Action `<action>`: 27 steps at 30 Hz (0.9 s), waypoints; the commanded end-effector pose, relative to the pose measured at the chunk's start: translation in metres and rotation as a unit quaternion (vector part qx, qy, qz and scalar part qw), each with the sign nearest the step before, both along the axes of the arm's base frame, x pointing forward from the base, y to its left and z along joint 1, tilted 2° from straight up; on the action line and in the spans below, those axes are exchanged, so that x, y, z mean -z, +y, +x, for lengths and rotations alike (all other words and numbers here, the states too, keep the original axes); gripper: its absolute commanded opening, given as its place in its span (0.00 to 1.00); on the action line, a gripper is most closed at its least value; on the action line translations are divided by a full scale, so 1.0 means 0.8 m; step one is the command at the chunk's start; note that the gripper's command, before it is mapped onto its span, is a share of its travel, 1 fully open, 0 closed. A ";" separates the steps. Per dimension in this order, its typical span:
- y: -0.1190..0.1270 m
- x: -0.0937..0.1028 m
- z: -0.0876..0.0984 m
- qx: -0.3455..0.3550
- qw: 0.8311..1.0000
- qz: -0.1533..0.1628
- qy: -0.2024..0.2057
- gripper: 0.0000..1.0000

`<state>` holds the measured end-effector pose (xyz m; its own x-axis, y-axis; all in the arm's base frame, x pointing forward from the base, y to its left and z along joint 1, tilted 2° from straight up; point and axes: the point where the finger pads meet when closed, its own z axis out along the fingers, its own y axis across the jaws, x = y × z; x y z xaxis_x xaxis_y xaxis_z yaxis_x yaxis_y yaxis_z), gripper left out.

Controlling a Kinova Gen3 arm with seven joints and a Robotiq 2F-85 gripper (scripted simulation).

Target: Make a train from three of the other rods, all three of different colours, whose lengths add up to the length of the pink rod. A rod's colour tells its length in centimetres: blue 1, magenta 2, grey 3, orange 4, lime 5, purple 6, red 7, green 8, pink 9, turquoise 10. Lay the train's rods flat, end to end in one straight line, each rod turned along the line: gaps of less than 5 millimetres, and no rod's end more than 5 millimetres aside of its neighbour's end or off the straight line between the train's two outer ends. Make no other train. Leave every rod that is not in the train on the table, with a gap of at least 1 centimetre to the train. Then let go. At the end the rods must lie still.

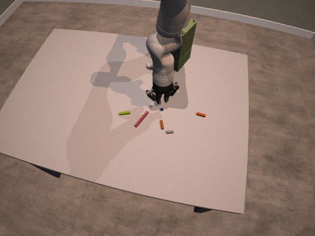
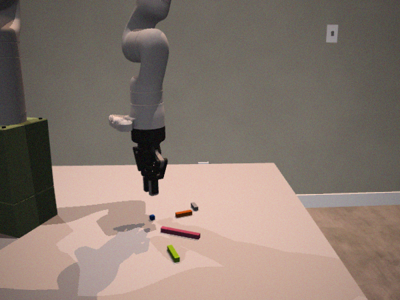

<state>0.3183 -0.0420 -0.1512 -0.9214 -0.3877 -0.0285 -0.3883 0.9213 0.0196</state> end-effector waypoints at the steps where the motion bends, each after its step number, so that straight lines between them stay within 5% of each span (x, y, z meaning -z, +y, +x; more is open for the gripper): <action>1: 0.000 0.003 -0.001 -0.001 1.000 0.000 0.001 0.24; 27: 0.000 0.045 0.000 -0.001 1.000 0.000 0.001 0.24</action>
